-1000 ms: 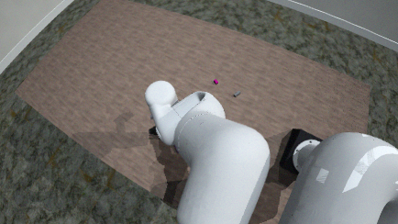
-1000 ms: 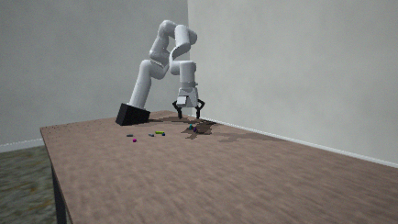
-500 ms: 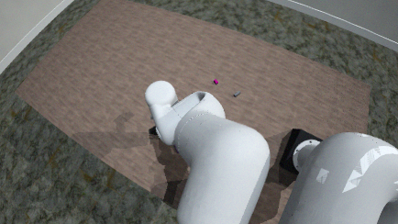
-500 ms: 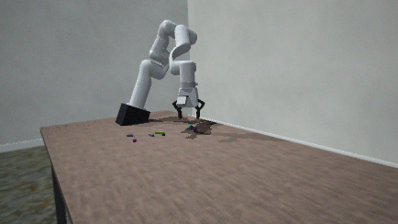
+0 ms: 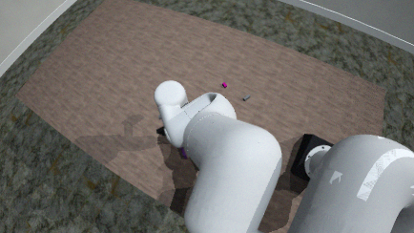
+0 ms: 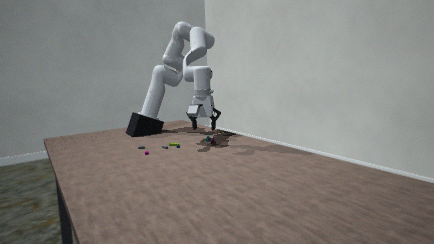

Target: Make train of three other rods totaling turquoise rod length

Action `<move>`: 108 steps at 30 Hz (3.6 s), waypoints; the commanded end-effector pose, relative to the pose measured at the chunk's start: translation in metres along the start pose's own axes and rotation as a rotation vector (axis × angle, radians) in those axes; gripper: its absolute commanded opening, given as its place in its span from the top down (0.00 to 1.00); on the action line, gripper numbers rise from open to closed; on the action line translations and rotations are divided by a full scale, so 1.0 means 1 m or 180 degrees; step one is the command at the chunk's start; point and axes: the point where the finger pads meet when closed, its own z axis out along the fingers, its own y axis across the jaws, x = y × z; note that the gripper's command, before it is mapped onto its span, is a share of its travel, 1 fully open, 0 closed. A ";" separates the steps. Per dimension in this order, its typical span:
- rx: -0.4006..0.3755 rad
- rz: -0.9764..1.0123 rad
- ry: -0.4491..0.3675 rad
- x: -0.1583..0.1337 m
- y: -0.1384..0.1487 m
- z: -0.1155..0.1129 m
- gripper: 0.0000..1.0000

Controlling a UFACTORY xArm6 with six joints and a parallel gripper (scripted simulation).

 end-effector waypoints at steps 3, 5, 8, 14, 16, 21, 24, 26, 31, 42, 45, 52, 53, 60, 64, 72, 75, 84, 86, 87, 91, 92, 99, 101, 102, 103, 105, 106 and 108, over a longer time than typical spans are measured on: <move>-0.0001 0.0482 0.0017 0.010 0.009 -0.002 0.00; -0.0003 0.0858 0.0023 0.017 0.018 -0.002 0.00; -0.0003 0.1208 0.0028 0.024 0.026 -0.002 0.00; -0.0003 0.2003 0.0037 0.037 0.044 -0.003 0.00; -0.0003 0.2265 0.0040 0.042 0.051 -0.003 0.00; -0.0001 0.2850 0.0045 0.051 0.065 -0.003 0.00; 0.0001 0.3181 0.0048 0.055 0.073 -0.003 0.00; 0.0002 0.3450 0.0050 0.059 0.079 -0.003 0.00; 0.0006 0.4104 0.0053 0.068 0.095 -0.004 0.00; 0.0014 0.5424 0.0053 0.082 0.128 -0.004 0.00; 0.0017 0.5817 0.0052 0.086 0.138 -0.004 0.00; 0.0021 0.6603 0.0046 0.093 0.157 -0.004 0.00; 0.0021 0.6603 0.0046 0.093 0.157 -0.004 0.00; 0.0023 0.7656 0.0034 0.099 0.184 -0.003 0.00; 0.0021 0.8180 0.0026 0.102 0.197 -0.003 0.00; 0.0015 0.9021 0.0010 0.105 0.217 -0.003 0.00; 0.0010 0.9361 0.0002 0.106 0.226 -0.002 0.00; 0.0006 0.9627 -0.0004 0.107 0.232 -0.002 0.00; 0.0006 0.9627 -0.0004 0.107 0.232 -0.002 0.00; 0.0006 0.9627 -0.0004 0.107 0.232 -0.002 0.00; 0.0006 0.9627 -0.0004 0.107 0.232 -0.002 0.00; 0.0006 0.9627 -0.0004 0.107 0.232 -0.002 0.00; 0.0006 0.9627 -0.0004 0.107 0.232 -0.002 0.00; 0.0006 0.9627 -0.0004 0.107 0.232 -0.002 0.00; 0.0006 0.9627 -0.0004 0.107 0.232 -0.002 0.00; 0.0006 0.9627 -0.0004 0.107 0.232 -0.002 0.00; 0.0006 0.9627 -0.0004 0.107 0.232 -0.002 0.00; 0.0006 0.9627 -0.0004 0.107 0.232 -0.002 0.00; 0.0006 0.9627 -0.0004 0.107 0.232 -0.002 0.00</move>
